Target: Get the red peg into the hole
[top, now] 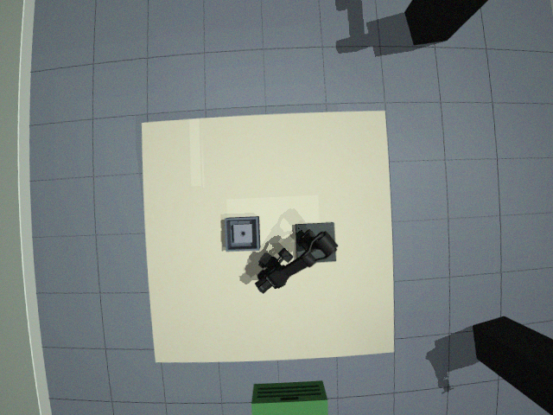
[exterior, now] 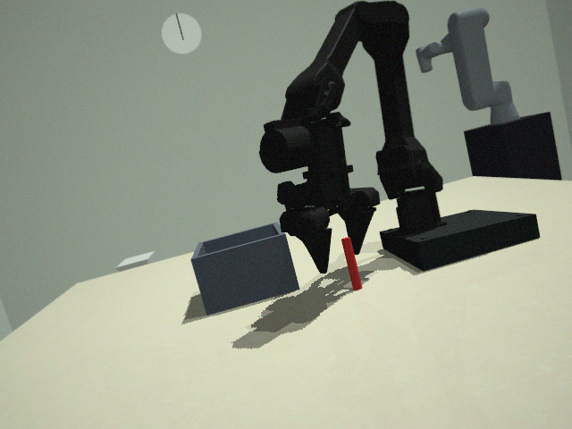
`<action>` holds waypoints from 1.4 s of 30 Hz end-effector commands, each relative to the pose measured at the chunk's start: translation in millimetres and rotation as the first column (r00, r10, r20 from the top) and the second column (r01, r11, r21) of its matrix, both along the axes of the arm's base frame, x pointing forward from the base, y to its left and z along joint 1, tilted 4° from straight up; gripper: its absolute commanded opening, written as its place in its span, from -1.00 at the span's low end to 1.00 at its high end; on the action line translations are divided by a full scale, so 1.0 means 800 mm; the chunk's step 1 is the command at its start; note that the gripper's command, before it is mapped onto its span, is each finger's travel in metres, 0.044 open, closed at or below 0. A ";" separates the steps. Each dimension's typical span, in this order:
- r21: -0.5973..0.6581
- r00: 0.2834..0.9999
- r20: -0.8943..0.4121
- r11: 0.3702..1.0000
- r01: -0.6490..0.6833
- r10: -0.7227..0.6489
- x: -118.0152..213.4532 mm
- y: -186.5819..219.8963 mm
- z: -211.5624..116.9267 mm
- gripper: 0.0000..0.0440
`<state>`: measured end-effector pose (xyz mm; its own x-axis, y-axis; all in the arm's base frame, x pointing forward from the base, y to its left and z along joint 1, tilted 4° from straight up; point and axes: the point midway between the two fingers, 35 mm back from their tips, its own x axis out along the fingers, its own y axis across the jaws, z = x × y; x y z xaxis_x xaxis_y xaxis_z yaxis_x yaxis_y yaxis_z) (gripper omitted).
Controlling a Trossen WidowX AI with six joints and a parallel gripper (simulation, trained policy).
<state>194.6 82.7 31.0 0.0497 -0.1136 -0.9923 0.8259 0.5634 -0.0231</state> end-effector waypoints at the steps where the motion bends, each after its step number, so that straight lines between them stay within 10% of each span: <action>1: 0.011 1.000 0.000 1.000 0.021 -0.021 -0.004 0.002 -0.016 0.92; 18: 0.077 0.995 -0.084 0.995 0.067 -0.061 -0.015 0.004 -0.027 -1.00; 42: -0.096 0.991 0.091 0.991 -0.088 0.097 0.029 -0.048 0.053 -1.00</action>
